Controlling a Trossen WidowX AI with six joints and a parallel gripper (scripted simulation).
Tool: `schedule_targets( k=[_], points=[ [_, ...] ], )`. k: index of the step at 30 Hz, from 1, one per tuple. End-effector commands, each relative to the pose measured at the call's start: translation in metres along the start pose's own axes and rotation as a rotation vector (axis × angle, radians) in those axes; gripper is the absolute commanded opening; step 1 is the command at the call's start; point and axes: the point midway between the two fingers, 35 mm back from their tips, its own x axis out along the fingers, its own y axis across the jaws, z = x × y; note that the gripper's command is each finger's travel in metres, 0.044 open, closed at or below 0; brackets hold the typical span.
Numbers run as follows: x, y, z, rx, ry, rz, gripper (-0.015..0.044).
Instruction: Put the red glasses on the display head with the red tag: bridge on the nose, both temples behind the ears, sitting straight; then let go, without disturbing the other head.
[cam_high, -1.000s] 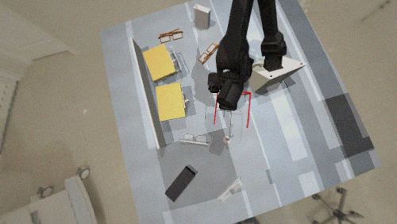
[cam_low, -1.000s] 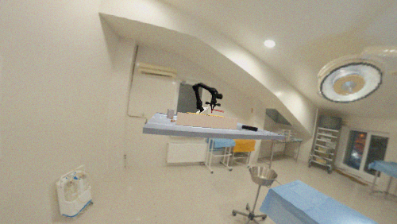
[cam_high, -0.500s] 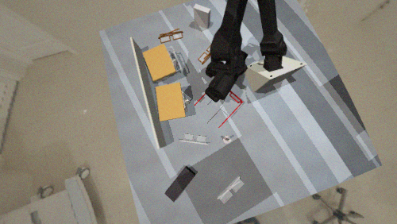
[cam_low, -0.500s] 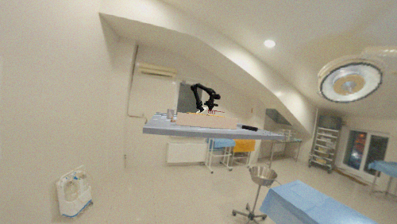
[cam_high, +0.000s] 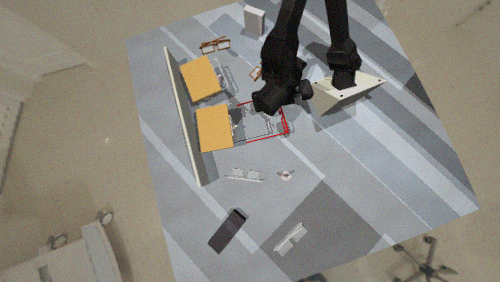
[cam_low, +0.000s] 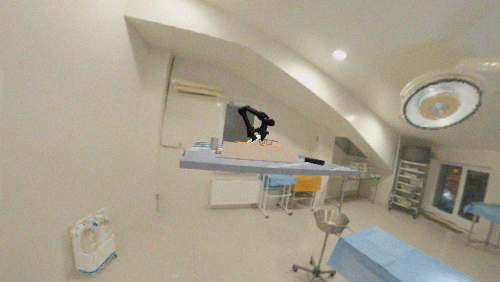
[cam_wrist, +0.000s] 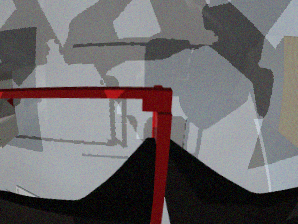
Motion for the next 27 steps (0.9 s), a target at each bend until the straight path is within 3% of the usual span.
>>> schedule_targets(
  k=[1,27],
  points=[
    [0.005,-0.001,0.000,0.065,0.010,-0.001,0.0000],
    [0.034,-0.003,0.001,0.074,-0.009,0.007,0.0000]
  ],
)
